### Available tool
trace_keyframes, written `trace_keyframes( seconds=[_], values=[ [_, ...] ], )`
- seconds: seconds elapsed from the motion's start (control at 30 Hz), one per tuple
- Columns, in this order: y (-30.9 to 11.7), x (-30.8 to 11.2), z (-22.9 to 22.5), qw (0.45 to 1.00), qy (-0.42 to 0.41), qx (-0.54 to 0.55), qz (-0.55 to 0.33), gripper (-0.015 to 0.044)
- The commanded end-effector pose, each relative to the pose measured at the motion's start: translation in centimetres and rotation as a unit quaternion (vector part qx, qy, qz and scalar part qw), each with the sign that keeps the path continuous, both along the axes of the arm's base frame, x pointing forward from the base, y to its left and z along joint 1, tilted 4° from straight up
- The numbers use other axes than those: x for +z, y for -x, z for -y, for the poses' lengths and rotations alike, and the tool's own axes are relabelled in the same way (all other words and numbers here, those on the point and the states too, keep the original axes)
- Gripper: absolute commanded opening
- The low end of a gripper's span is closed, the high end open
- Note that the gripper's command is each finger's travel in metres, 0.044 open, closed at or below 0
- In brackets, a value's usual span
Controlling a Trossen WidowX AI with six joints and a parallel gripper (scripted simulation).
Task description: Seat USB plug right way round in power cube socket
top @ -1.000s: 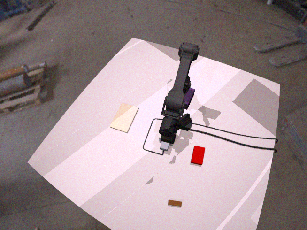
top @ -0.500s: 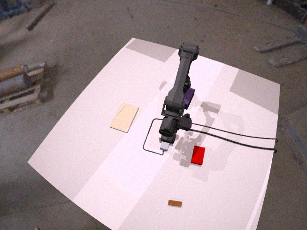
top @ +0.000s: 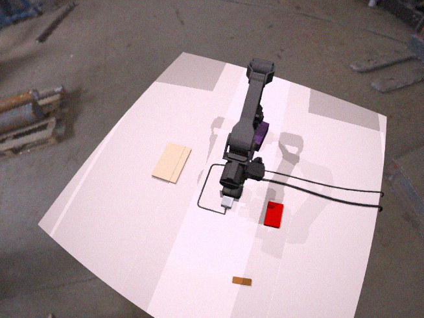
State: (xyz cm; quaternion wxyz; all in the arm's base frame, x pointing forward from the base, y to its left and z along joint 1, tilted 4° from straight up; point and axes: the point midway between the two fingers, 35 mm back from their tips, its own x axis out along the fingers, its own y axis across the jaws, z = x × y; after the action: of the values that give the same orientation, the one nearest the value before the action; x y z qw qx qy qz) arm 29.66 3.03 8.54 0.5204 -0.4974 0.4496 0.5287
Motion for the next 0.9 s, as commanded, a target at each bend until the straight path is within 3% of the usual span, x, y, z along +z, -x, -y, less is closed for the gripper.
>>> trace_keyframes(
  seconds=[0.0, 0.83, 0.87],
  values=[
    [0.02, -0.32, -0.05, 1.0, -0.001, -0.001, -0.002, 0.0],
    [0.02, -0.32, -0.05, 1.0, -0.001, -0.001, -0.002, 0.0],
    [-0.03, -0.03, -0.01, 1.0, 0.0, 0.0, 0.001, 0.0026]
  ],
)
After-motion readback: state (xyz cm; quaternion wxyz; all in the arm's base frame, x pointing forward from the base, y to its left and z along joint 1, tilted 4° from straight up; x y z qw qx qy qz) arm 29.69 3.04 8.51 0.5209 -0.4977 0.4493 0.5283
